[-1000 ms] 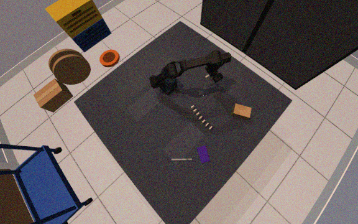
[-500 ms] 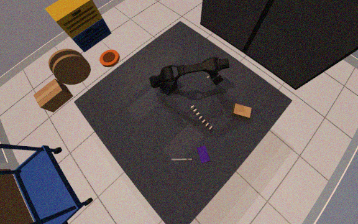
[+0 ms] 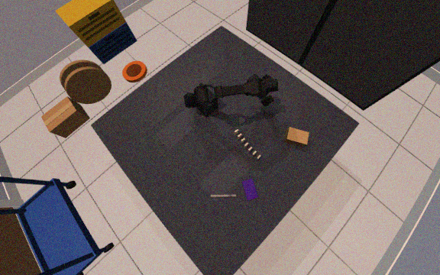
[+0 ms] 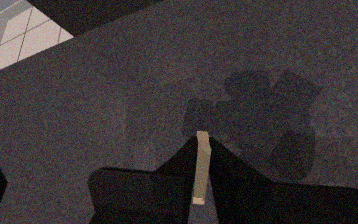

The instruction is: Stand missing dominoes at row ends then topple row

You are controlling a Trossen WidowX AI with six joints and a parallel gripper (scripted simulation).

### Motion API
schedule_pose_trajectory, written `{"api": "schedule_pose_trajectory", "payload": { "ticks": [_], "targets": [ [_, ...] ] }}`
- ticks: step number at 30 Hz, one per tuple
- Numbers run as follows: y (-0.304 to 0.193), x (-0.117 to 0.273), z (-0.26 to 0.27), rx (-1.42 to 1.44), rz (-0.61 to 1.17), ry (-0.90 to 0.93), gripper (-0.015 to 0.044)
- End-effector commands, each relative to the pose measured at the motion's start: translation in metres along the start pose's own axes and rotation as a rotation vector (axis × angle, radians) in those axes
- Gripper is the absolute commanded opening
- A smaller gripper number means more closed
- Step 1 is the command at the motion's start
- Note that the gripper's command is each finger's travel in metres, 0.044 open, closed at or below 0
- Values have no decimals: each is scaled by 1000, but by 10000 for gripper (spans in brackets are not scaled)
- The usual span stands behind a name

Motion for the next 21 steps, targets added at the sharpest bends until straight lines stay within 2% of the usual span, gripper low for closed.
{"api": "schedule_pose_trajectory", "payload": {
  "ticks": [1, 21],
  "targets": [
    [-3, -2, -2, 5, -60, 15, 24],
    [-23, -4, -8, 51, -344, 29, 24]
  ]
}}
Point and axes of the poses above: the point midway between the two fingers, 35 mm back from their tips, its own x axis back along the fingers, its own z axis across the jaws, y = z × x, the point moved 5 cm from there along x, back along the fingers, and after that the axes turned 2 degrees about -x, right-handed, at the moved point
